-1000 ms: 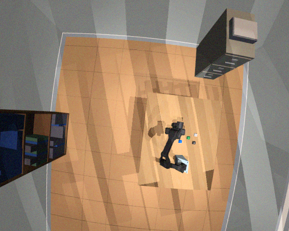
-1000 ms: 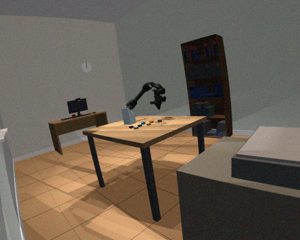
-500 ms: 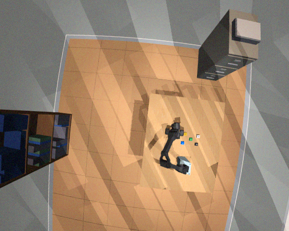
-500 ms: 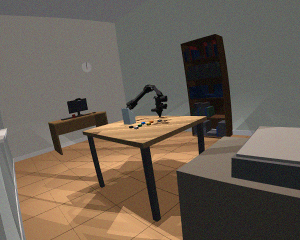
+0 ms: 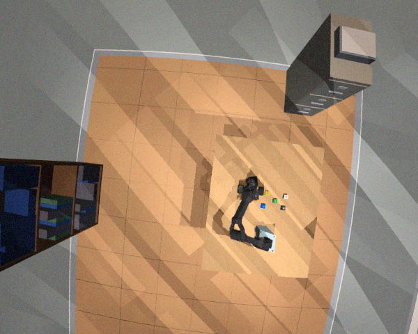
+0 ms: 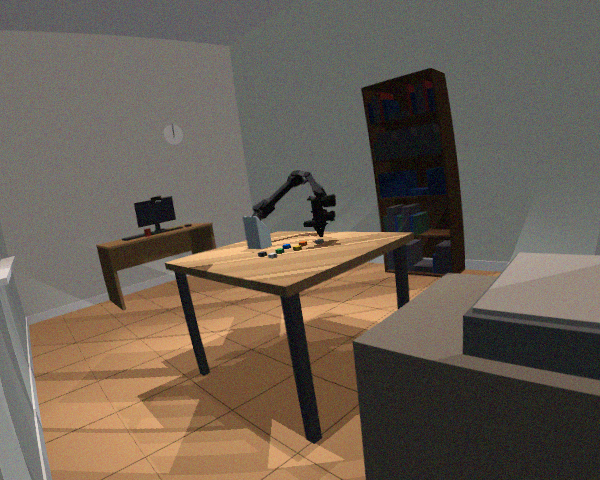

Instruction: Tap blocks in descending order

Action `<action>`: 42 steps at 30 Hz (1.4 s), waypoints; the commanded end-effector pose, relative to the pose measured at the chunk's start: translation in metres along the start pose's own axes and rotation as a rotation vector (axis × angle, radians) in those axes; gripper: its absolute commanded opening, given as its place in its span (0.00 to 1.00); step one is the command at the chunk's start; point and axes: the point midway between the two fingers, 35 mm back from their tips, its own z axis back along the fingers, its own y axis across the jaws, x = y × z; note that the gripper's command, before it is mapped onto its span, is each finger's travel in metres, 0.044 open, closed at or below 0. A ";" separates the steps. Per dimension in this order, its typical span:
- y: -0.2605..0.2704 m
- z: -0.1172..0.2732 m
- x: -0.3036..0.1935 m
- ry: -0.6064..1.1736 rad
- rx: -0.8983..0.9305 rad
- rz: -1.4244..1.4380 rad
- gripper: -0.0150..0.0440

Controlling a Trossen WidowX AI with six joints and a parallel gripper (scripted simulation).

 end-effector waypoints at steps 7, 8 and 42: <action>-0.002 -0.017 -0.003 0.008 -0.003 -0.009 0.29; -0.002 -0.017 -0.003 0.008 -0.003 -0.009 0.29; -0.110 0.100 -0.072 0.008 -0.027 -0.015 0.29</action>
